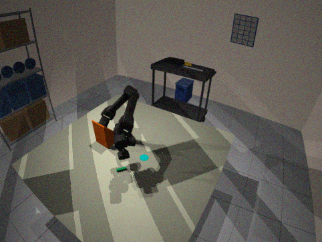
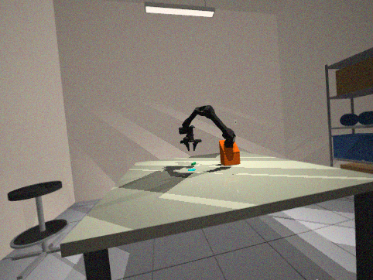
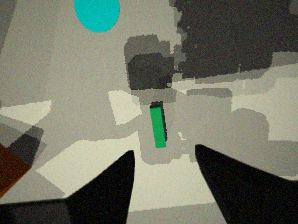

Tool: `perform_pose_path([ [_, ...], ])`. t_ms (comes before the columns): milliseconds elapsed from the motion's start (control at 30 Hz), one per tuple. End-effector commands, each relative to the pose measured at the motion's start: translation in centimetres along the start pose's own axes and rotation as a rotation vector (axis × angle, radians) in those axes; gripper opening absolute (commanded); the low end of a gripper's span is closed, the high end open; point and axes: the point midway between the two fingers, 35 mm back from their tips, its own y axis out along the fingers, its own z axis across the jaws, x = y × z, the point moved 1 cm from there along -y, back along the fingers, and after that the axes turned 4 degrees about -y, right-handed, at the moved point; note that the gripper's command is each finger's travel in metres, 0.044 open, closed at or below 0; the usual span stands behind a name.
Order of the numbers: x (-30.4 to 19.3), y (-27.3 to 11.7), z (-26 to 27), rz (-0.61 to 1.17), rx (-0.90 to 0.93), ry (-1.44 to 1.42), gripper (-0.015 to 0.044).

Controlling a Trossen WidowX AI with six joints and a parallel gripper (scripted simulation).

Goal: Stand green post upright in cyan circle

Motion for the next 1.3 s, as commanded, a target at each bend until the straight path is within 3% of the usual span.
perform_pose_path([
  [0, 0.1, -0.1, 0.2, 0.013, -0.005, -0.058, 0.0232],
  [167, 0.1, 0.9, 0.0, 0.015, -0.006, -0.057, 0.0232],
  [433, 0.0, 11.5, 0.2, 0.009, -0.002, -0.058, 0.0232],
  [600, 0.0, 11.8, 0.3, 0.008, -0.002, -0.058, 0.0232],
  [867, 0.0, 11.8, 0.3, 0.008, -0.002, -0.058, 0.0023],
  [1267, 0.1, 10.2, 0.1, 0.01, 0.002, -0.044, 0.0023],
])
